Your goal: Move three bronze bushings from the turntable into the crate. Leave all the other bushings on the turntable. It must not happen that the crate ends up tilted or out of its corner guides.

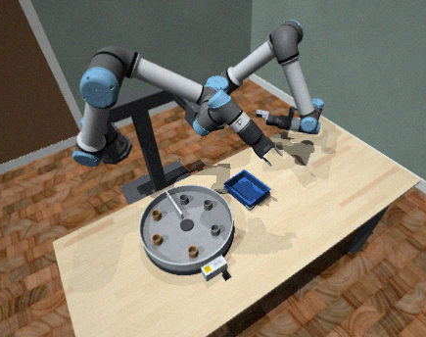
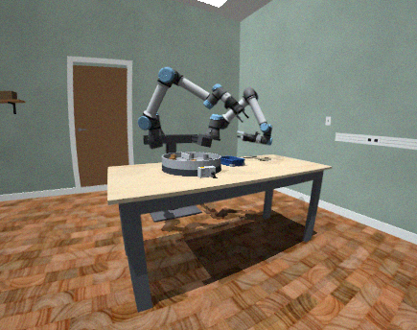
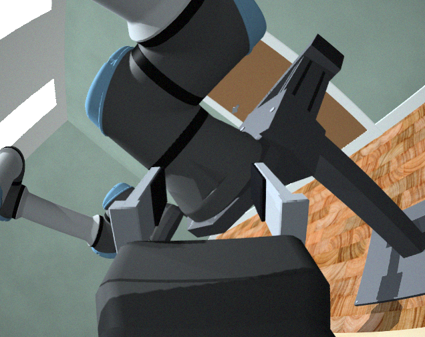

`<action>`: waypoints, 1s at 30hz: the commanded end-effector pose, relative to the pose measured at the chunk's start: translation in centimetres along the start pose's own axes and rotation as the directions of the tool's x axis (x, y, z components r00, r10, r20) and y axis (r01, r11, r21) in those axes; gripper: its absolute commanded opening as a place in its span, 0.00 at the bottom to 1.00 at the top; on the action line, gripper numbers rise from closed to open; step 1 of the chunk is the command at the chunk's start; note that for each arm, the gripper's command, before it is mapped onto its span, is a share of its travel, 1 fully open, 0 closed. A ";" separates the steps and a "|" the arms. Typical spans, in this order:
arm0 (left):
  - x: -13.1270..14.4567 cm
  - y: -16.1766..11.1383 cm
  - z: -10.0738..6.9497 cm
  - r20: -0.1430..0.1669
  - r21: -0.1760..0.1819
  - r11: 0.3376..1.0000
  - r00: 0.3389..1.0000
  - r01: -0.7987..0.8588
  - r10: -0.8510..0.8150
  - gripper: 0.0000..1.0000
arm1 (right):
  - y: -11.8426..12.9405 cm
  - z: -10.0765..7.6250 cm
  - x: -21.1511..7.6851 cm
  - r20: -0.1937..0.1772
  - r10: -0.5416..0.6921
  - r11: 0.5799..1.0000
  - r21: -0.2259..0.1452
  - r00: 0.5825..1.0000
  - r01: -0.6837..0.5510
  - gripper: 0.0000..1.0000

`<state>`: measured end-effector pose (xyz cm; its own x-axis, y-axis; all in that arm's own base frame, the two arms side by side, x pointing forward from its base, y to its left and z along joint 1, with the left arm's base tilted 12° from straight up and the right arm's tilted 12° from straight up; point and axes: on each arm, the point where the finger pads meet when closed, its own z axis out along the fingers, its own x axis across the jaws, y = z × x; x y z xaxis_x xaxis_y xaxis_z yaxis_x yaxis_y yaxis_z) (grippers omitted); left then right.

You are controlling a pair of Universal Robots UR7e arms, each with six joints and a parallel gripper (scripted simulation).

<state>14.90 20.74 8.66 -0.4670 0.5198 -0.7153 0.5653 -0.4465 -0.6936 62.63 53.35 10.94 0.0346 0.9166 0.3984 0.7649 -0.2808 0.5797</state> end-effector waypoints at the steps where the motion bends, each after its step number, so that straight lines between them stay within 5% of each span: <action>1: 0.0 0.0 0.0 0.000 0.000 1.000 1.000 0.000 0.000 1.00 | 0.1 -0.1 0.0 -0.001 0.001 1.000 -0.001 1.000 -0.001 1.00; 15: 0.0 0.0 0.0 0.000 0.000 1.000 1.000 0.000 0.000 1.00 | 2.1 -0.2 -1.9 0.021 0.011 1.000 -0.006 1.000 -0.011 1.00; 30: 0.0 0.0 0.0 0.000 0.000 1.000 1.000 0.000 0.000 1.00 | 8.9 -1.1 -9.5 0.101 0.053 0.998 -0.022 0.993 -0.051 1.00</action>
<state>14.90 20.74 8.66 -0.4670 0.5198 -0.7153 0.5653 -0.4465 -0.6936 66.84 45.57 12.37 0.1097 0.9227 0.3697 0.7516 -0.3204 0.5766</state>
